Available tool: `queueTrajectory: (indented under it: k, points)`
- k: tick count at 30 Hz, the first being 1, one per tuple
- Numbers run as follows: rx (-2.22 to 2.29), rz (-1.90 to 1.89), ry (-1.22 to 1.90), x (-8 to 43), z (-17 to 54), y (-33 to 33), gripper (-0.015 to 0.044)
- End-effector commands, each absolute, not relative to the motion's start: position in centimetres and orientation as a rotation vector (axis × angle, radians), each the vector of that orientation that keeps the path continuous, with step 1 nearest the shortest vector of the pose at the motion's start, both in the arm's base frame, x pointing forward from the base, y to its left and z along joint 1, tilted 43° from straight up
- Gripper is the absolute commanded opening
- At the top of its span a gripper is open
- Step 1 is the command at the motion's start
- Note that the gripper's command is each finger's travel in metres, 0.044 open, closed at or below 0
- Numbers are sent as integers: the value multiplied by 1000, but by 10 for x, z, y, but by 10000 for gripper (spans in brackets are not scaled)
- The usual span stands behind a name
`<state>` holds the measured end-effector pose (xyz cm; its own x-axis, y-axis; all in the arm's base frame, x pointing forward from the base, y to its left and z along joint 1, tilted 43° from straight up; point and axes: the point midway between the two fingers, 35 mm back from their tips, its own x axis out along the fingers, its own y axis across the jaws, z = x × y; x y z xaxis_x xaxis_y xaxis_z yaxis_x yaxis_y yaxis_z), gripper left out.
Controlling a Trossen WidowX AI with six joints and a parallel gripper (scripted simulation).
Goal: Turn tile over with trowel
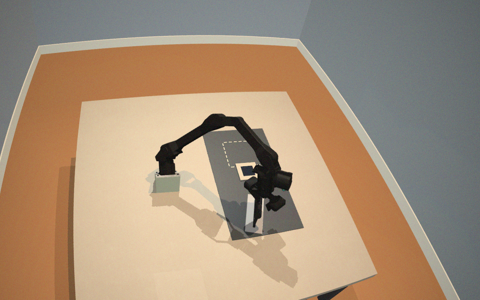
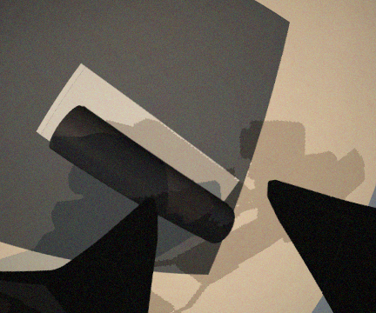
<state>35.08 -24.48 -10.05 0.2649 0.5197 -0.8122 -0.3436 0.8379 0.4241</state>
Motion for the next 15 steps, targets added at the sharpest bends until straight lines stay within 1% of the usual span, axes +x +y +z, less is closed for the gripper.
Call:
queueTrajectory:
  k: [1,15]
  points:
    - [284,462,1176,352,-101,-246,300]
    - [648,112,1174,346,-109,-244,300]
